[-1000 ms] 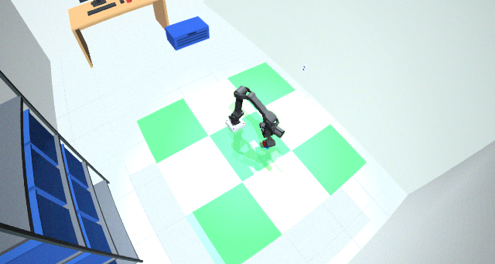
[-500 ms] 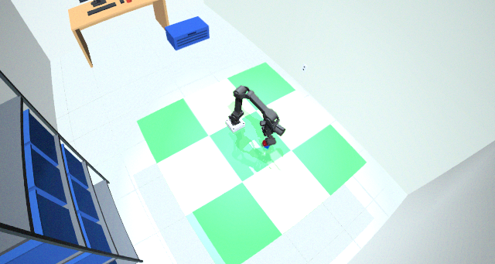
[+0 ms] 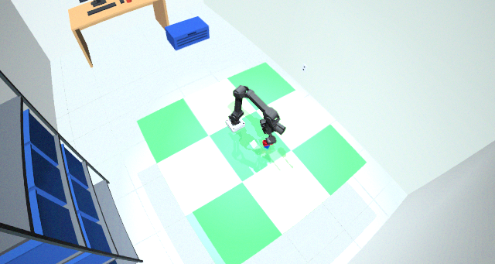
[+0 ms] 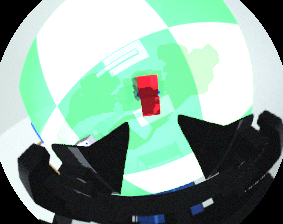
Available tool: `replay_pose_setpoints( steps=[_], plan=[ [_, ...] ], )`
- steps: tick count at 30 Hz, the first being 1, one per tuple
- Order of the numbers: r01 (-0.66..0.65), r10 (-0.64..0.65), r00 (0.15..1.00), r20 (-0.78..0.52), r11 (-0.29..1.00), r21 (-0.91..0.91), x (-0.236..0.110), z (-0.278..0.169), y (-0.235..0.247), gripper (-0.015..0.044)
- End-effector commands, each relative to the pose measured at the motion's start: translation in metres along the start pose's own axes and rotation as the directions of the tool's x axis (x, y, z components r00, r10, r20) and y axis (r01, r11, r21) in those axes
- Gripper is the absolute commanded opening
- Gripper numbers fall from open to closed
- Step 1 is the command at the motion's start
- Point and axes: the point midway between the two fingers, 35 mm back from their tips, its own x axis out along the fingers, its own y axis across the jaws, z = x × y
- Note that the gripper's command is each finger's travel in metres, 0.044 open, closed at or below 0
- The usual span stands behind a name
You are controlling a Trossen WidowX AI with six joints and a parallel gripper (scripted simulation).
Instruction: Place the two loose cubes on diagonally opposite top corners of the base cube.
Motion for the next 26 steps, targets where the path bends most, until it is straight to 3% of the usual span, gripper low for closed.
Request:
replay_pose_setpoints(
  steps=[1,8,18,26],
  plan=[
    [0.006,-0.006,1.0,0.003,1.0,0.001,-0.006,0.001,-0.001,0.0389],
    [0.0,0.0,1.0,0.002,1.0,-0.001,-0.005,0.008,0.004,0.04],
    [-0.007,0.007,1.0,0.01,1.0,0.0,-0.008,0.108,0.083,0.04],
    [-0.007,0.007,1.0,0.01,1.0,0.0,-0.008,0.11,0.085,0.04]
  ],
)
